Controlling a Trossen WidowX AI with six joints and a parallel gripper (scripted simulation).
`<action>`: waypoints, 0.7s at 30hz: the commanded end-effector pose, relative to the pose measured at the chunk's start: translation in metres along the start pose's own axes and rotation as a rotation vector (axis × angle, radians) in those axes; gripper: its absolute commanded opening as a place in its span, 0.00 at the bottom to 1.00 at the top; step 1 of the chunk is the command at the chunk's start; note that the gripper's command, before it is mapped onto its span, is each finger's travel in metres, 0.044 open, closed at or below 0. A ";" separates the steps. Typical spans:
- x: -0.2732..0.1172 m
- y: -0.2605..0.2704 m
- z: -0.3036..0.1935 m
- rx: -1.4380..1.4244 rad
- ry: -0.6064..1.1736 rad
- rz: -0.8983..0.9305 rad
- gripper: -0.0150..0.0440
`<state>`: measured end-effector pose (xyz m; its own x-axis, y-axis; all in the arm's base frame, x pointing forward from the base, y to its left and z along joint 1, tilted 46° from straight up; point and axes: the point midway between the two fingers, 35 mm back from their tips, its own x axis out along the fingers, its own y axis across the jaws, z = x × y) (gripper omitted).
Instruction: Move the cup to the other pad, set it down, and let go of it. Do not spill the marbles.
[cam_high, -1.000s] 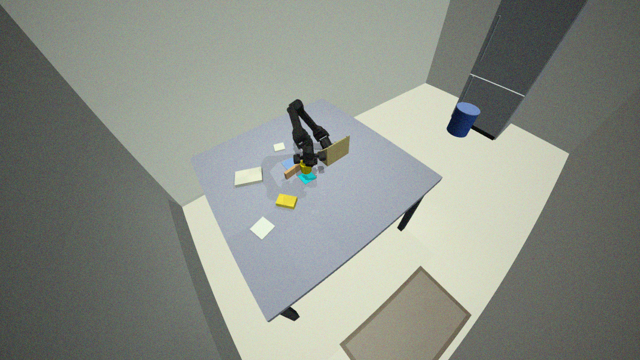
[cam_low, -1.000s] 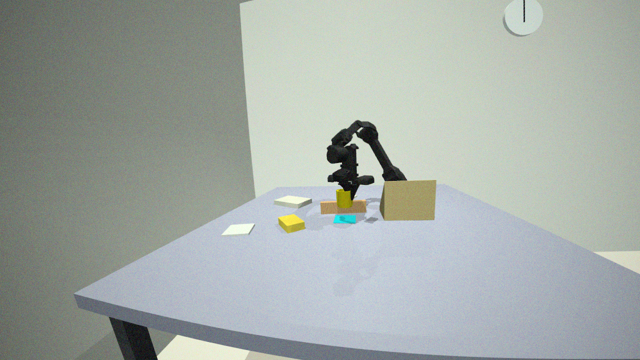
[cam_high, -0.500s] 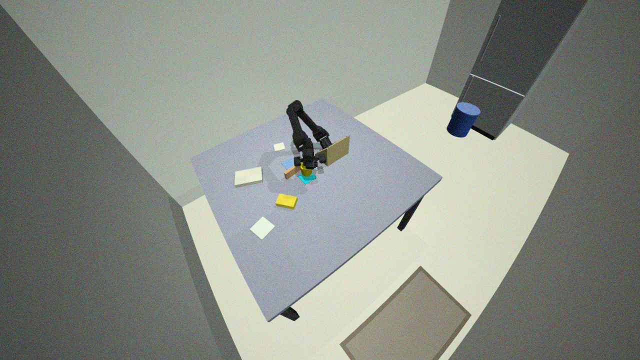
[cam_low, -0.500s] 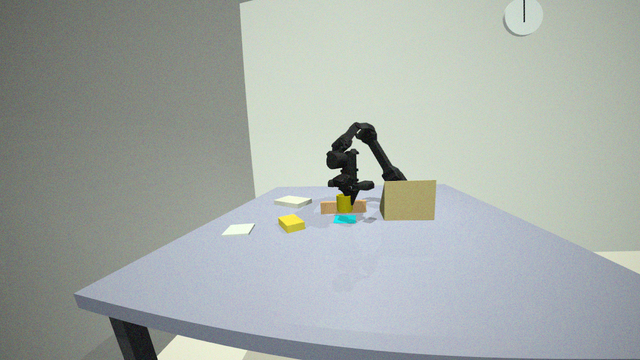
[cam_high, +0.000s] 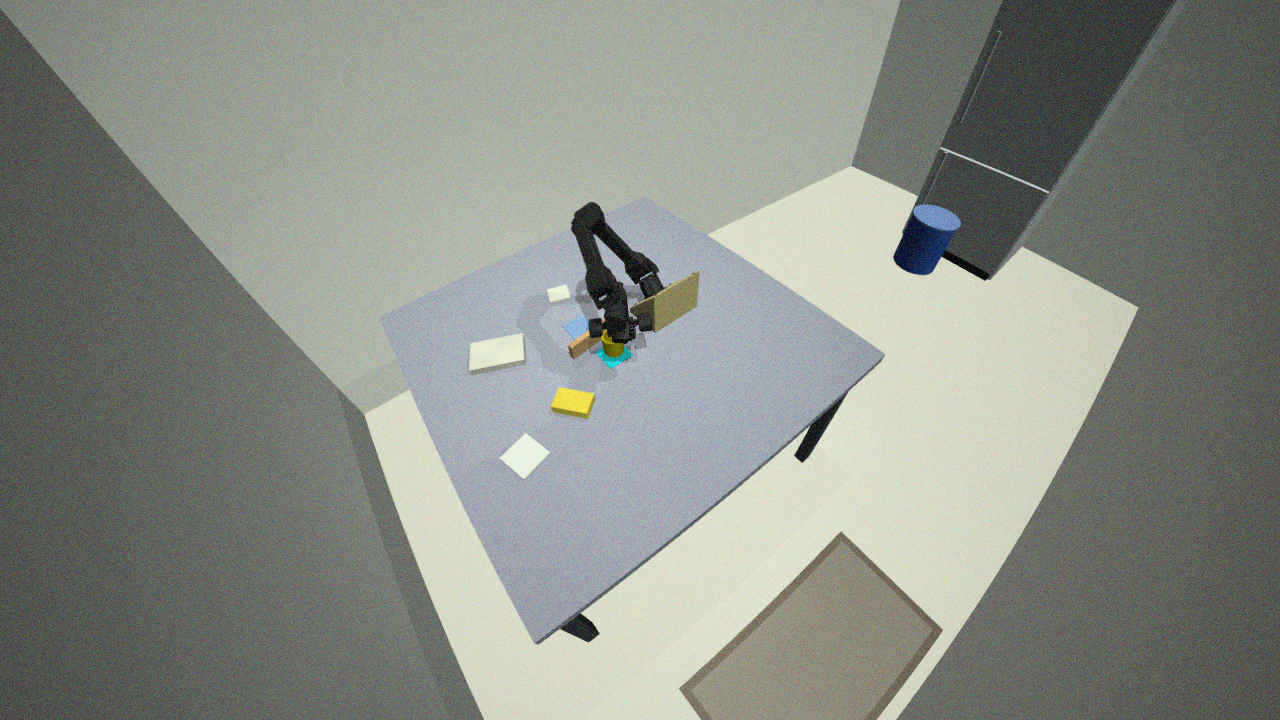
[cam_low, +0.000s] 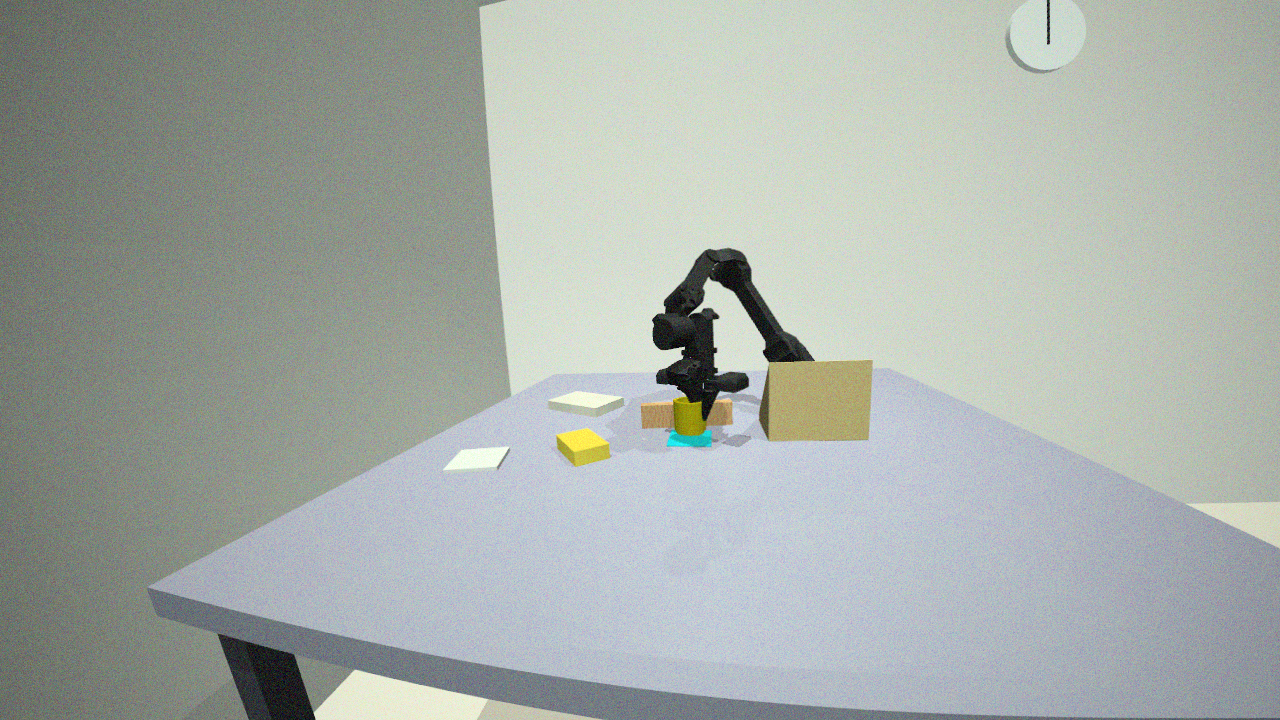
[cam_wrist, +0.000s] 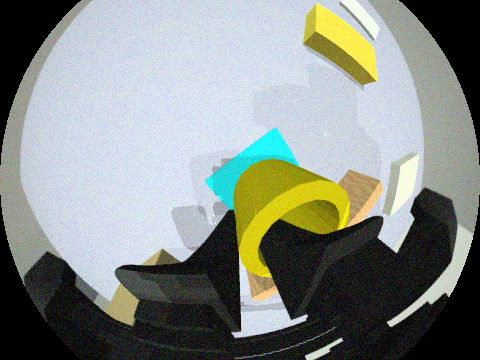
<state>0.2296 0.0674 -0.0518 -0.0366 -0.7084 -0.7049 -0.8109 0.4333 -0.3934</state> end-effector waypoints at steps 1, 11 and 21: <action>0.006 0.000 -0.001 -0.005 0.002 -0.006 0.25; 0.007 0.000 -0.001 0.000 0.001 0.000 0.25; 0.007 0.000 -0.001 0.000 0.001 0.000 0.43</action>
<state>0.2289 0.0623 -0.0565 -0.0367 -0.7090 -0.7042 -0.8113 0.4326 -0.3932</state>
